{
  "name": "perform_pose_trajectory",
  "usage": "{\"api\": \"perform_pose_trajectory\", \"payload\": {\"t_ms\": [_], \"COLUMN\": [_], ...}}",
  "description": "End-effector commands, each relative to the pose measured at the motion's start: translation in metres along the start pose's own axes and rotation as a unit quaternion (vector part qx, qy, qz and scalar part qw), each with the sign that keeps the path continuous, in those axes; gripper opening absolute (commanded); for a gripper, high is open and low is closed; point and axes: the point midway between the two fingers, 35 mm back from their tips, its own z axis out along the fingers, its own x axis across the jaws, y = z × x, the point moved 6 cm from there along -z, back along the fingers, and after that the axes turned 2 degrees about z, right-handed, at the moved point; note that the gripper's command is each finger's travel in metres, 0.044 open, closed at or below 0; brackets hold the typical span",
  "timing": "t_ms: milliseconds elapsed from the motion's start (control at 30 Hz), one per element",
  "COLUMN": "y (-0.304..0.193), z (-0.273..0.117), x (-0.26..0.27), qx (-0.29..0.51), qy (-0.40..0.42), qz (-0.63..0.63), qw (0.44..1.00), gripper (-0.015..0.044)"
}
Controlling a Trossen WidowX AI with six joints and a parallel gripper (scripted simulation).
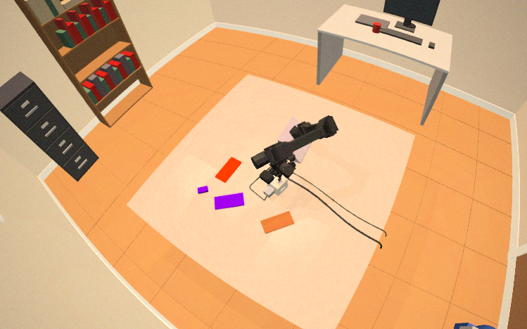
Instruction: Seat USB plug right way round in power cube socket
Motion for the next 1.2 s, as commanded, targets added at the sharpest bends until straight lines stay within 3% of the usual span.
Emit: {"api": "perform_pose_trajectory", "payload": {"t_ms": [0, 1167], "y": [-0.0003, -0.0006], "z": [0.0009, 0.0051], "x": [-0.0003, -0.0004], "qx": [-0.003, -0.004], "qy": [0.000, 0.000], "qz": [-0.002, -0.002], "qw": [1.000, 1.000], "gripper": [0.0000, 0.0000]}}
